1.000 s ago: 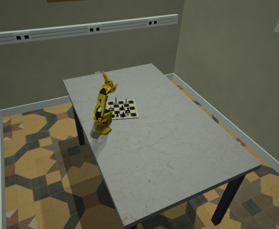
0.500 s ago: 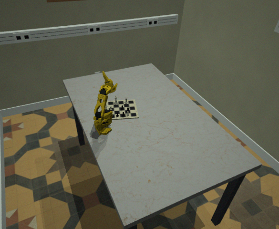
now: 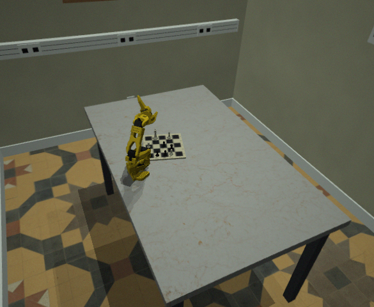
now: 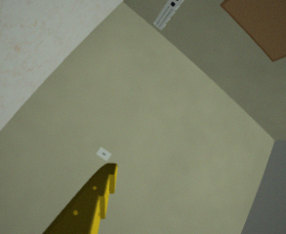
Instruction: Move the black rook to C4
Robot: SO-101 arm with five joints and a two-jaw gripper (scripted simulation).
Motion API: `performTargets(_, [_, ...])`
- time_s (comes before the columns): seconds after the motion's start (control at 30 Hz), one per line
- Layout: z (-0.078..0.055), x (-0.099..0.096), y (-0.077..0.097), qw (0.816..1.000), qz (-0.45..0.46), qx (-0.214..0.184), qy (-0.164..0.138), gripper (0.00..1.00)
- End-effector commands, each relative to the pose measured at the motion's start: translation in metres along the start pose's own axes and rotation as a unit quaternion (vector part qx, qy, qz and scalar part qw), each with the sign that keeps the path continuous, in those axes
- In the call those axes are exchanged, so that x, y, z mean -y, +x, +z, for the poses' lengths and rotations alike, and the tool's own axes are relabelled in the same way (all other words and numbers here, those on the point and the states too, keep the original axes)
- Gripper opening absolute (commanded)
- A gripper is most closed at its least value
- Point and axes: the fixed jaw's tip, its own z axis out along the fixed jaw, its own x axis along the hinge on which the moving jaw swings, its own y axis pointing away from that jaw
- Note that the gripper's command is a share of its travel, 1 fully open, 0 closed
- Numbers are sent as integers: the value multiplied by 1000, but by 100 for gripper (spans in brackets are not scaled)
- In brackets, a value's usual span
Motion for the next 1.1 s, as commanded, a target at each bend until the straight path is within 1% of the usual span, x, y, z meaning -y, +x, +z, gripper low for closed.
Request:
performTargets(0.0, [0, 0, 0, 1000, 1, 0, 0, 100])
performTargets(0.6, [-1, 2, 0, 1000, 15, -1, 5, 100])
performTargets(0.83, [-1, 3, 0, 999, 43, 1, 8, 99])
performTargets(1.07, [-1, 4, -4, 993, 116, 9, 11, 97])
